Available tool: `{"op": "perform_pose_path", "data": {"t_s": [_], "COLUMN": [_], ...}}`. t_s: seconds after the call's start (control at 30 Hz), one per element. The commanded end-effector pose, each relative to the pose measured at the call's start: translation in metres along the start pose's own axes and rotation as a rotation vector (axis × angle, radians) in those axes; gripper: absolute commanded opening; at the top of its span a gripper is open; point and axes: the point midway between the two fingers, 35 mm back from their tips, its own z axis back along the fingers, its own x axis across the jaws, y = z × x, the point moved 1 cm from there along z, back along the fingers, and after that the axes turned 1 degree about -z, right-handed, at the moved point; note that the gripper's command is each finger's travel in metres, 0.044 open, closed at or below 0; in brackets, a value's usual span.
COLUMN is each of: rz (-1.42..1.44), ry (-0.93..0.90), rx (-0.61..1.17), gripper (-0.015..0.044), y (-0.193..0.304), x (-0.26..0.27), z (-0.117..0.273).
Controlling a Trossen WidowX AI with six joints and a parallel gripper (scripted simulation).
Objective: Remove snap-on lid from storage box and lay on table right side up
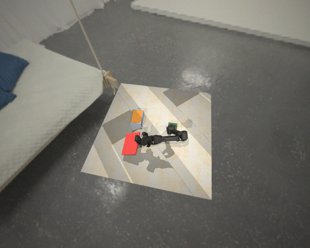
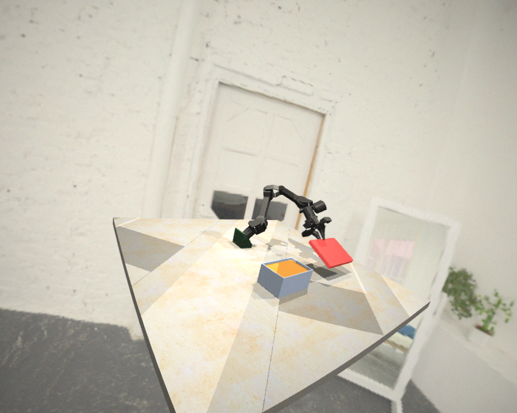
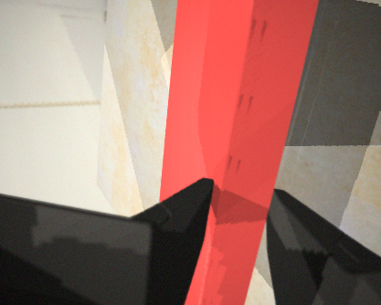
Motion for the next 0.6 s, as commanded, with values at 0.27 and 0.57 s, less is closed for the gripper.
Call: {"op": "perform_pose_path", "data": {"t_s": [0.27, 0.57], "rz": [-0.005, -0.005], "ry": [-0.013, -0.013], "rx": [-0.005, -0.004], "gripper": [0.0000, 0.0000], "y": [-0.001, -0.001], "x": [-0.005, -0.010], "z": [-0.006, -0.010]}}
